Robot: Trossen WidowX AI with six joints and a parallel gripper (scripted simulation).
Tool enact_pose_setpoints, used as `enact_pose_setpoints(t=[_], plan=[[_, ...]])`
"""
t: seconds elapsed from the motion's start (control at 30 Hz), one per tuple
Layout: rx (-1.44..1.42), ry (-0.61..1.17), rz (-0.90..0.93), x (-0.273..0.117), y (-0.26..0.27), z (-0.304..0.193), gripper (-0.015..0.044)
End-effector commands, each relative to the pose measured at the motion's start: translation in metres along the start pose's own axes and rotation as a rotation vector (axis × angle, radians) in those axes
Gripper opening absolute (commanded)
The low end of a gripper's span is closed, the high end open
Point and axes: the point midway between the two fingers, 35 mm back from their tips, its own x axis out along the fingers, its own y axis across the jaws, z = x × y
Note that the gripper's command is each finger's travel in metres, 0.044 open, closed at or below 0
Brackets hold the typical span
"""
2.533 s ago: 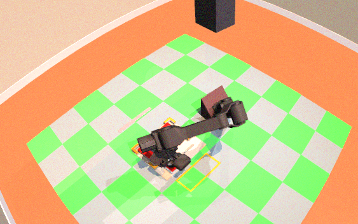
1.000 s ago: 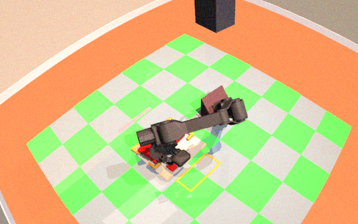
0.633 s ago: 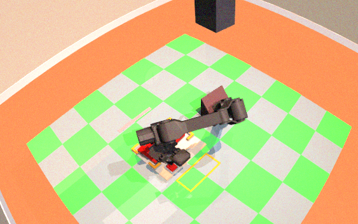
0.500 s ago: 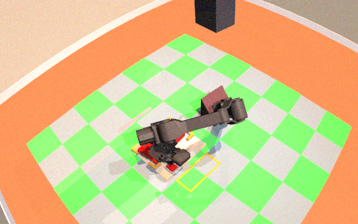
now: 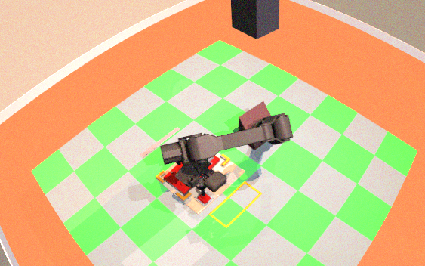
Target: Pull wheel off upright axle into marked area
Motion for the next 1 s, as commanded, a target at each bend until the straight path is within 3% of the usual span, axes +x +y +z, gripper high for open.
enact_pose_setpoints(t=[0.0, 0.97], plan=[[0.000, 0.004, 0.000, 0.001, 0.011, -0.004, 0.0000], [-0.001, 0.013, 0.001, -0.005, 0.099, -0.061, 0.0000]])
